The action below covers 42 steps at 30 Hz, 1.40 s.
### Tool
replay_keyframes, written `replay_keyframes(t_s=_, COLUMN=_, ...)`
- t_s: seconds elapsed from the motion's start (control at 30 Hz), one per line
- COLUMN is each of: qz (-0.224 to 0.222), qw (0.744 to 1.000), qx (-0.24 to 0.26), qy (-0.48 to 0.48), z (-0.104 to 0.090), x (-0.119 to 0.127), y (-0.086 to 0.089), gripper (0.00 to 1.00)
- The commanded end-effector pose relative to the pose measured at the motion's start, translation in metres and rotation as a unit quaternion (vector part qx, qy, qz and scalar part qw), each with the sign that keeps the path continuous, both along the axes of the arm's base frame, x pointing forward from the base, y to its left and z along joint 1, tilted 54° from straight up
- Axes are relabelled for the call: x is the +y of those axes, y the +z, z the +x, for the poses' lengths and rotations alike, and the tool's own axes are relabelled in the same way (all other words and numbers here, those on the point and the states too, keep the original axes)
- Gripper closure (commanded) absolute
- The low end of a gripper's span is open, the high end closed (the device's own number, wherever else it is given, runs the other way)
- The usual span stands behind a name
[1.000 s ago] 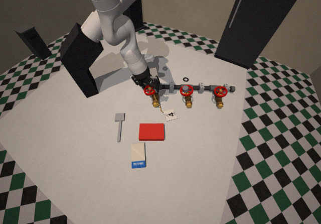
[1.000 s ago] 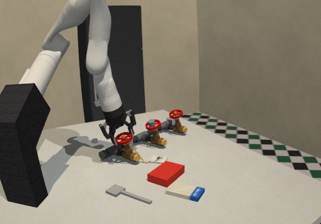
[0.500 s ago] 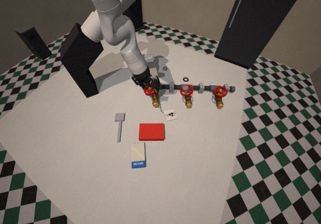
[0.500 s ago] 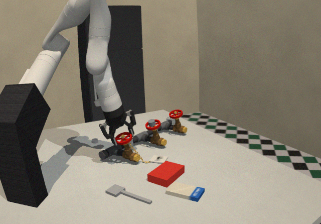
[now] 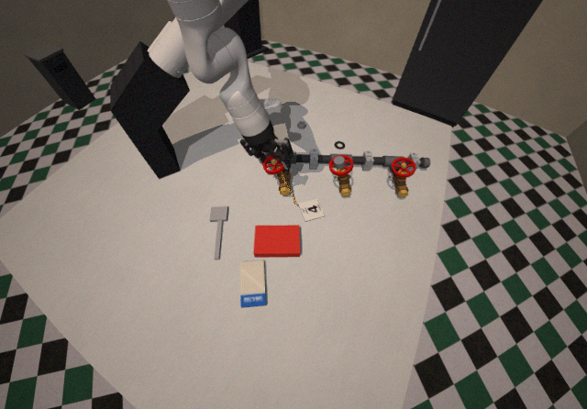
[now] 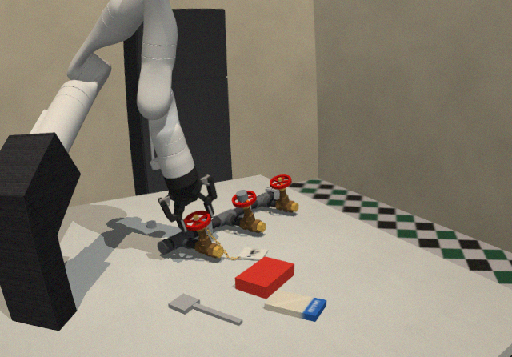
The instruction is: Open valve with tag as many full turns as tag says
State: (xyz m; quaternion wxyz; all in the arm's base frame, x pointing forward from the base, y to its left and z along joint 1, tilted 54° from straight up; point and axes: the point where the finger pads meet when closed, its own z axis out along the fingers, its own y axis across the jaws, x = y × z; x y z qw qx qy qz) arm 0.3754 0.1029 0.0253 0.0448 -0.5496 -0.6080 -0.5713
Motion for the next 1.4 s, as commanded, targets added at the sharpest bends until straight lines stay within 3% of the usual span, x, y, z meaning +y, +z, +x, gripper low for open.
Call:
replay_keyframes(t_s=0.0, qz=-0.011, qw=1.0, qx=-0.014, qy=0.006, z=0.0013, x=-0.0006, y=-0.0004, gripper=0.25)
replay_keyframes(t_s=0.5, qz=-0.064, qw=0.994, qx=-0.082, qy=0.038, z=0.0007, x=-0.0002, y=-0.0001, gripper=0.25)
replay_keyframes(t_s=0.73, qz=-0.108, qw=0.982, qx=-0.14, qy=0.065, z=0.0007, x=-0.0001, y=0.0, gripper=0.25)
replay_keyframes(t_s=1.0, qz=-0.171, qw=0.954, qx=-0.222, qy=0.102, z=0.0007, x=-0.0001, y=0.0001, gripper=0.25)
replay_keyframes(t_s=1.07, qz=-0.171, qw=0.954, qx=-0.222, qy=0.102, z=0.0007, x=-0.0001, y=0.0001, gripper=0.25)
replay_keyframes(t_s=1.37, qz=-0.251, qw=0.899, qx=-0.326, qy=0.15, z=0.0007, x=-0.0001, y=0.0002, gripper=0.25)
